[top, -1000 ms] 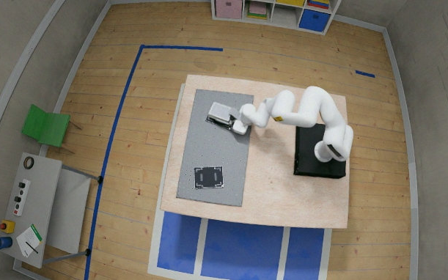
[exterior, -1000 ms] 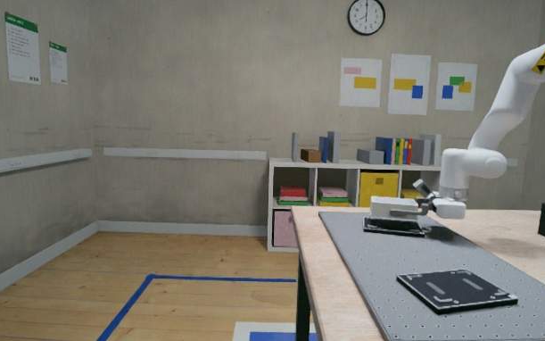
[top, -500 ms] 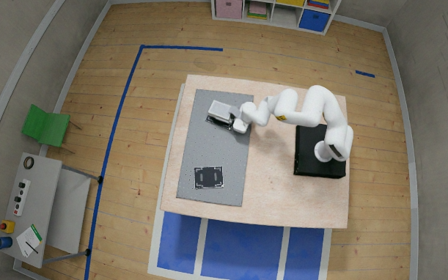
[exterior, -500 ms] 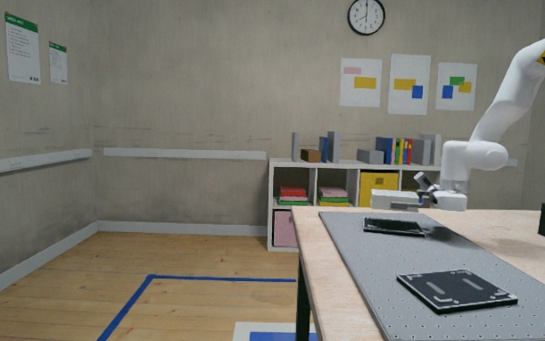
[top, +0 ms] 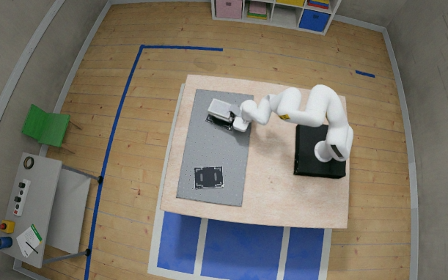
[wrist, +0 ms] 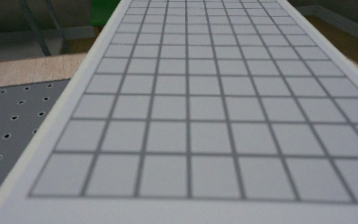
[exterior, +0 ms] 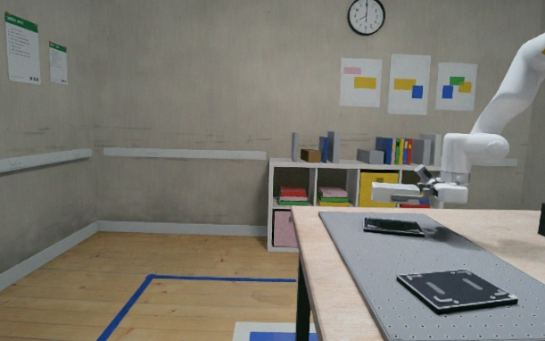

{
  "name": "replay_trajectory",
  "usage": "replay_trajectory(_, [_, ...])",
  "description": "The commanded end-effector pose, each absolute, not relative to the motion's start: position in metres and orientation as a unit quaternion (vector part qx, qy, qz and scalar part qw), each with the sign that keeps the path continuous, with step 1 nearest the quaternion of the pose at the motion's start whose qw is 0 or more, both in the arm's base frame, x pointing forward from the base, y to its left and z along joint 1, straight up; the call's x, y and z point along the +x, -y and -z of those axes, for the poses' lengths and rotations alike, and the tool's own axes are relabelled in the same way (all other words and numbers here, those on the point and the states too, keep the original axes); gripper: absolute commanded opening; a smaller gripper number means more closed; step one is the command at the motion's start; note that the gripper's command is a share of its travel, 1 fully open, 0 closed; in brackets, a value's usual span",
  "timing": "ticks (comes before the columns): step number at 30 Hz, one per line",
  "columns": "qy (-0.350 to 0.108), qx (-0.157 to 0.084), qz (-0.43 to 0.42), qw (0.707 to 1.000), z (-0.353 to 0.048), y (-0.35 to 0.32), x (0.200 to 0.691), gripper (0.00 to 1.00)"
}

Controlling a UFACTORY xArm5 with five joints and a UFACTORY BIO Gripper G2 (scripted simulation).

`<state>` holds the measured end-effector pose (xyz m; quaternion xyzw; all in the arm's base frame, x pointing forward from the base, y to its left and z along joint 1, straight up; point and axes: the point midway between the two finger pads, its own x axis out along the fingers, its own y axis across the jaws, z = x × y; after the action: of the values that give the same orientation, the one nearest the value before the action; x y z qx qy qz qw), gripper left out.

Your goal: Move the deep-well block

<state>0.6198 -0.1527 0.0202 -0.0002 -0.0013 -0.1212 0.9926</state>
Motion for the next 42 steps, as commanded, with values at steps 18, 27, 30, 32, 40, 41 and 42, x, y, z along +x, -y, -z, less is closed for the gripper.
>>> replay_trajectory(18, [0.003, 0.002, 0.038, 0.999, -0.028, 0.136, 0.621, 0.00])
replay_trajectory(27, [0.004, 0.001, -0.078, 0.997, -0.028, 0.113, 0.622, 0.00])
replay_trajectory(30, [0.004, 0.001, -0.103, 0.995, -0.028, 0.103, 0.623, 0.00])
replay_trajectory(32, [0.004, 0.001, -0.103, 0.995, -0.028, 0.096, 0.623, 0.00])
replay_trajectory(40, [0.004, 0.001, -0.103, 0.995, -0.028, 0.076, 0.624, 0.00])
replay_trajectory(41, [0.004, 0.001, -0.103, 0.995, -0.028, 0.073, 0.624, 0.00])
replay_trajectory(42, [0.004, 0.001, -0.103, 0.995, -0.028, 0.070, 0.624, 0.00])
